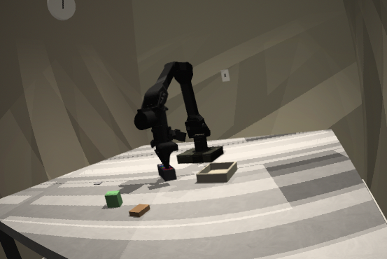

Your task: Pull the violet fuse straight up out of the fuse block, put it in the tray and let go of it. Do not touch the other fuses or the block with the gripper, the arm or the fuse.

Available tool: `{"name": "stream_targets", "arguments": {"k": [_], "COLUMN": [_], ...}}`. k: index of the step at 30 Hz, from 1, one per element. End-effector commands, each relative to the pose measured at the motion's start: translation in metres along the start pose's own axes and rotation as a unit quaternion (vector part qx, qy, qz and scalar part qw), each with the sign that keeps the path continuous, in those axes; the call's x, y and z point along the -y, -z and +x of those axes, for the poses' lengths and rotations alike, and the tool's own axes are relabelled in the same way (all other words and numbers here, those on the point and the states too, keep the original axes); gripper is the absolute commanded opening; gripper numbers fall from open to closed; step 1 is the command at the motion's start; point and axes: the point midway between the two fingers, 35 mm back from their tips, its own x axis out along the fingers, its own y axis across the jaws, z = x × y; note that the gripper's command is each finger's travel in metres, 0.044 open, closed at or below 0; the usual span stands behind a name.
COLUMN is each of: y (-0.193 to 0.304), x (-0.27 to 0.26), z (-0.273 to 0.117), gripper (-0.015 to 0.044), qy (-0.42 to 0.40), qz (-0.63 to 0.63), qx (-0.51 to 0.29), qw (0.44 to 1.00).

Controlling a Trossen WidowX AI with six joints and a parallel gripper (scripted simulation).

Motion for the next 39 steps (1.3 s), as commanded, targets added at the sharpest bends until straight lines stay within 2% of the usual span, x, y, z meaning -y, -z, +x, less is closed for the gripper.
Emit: {"name": "stream_targets", "arguments": {"k": [1, 39], "y": [0.000, 0.001], "x": [0.000, 0.001], "z": [-0.003, -0.022], "gripper": [0.0000, 0.0000], "qy": [0.000, 0.000], "qz": [0.000, -0.002], "qx": [-0.001, -0.002], "qw": [1.000, 1.000]}}
